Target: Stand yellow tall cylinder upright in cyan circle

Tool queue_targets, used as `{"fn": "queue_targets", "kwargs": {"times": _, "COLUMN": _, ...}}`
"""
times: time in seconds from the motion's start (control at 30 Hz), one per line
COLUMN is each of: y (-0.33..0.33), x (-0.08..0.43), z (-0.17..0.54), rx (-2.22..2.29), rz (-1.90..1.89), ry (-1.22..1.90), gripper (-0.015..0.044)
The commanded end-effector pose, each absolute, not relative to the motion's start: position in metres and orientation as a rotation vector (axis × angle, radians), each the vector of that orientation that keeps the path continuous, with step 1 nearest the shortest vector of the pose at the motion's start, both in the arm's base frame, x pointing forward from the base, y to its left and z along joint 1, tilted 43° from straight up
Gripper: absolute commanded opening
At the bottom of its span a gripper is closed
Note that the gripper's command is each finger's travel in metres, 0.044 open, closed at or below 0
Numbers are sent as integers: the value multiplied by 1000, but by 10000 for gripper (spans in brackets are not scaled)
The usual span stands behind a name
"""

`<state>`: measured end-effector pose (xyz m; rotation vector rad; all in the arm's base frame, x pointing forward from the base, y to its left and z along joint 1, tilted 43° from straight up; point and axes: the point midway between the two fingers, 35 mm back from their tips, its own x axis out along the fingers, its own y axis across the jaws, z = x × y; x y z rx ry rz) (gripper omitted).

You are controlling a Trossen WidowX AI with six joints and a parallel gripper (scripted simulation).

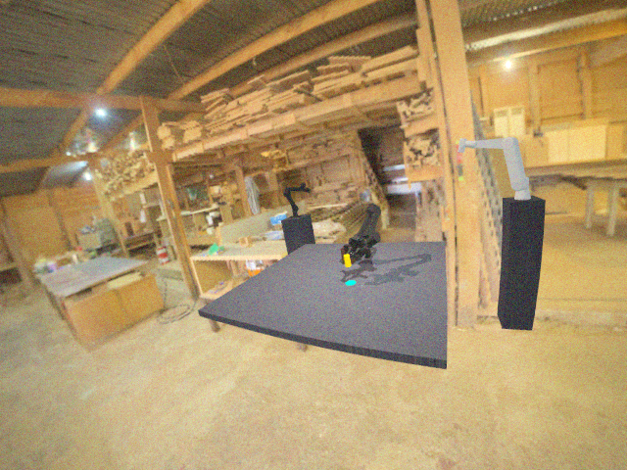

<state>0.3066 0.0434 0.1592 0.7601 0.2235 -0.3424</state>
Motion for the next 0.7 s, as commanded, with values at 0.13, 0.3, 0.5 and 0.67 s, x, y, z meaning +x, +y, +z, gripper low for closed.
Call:
{"fn": "queue_targets", "kwargs": {"times": 0.13, "y": 42, "x": 305, "z": 157, "rx": 762, "rz": -348, "ry": 222, "gripper": 105}}
{"fn": "queue_targets", "kwargs": {"times": 0.3, "y": 45, "x": 306, "z": 154, "rx": 763, "rz": -349, "ry": 223, "gripper": 105}}
{"fn": "queue_targets", "kwargs": {"times": 0.5, "y": 59, "x": 310, "z": 141, "rx": 765, "rz": -351, "ry": 227, "gripper": 105}}
{"fn": "queue_targets", "kwargs": {"times": 0.67, "y": 69, "x": 311, "z": 129, "rx": 766, "rz": -352, "ry": 228, "gripper": 105}}
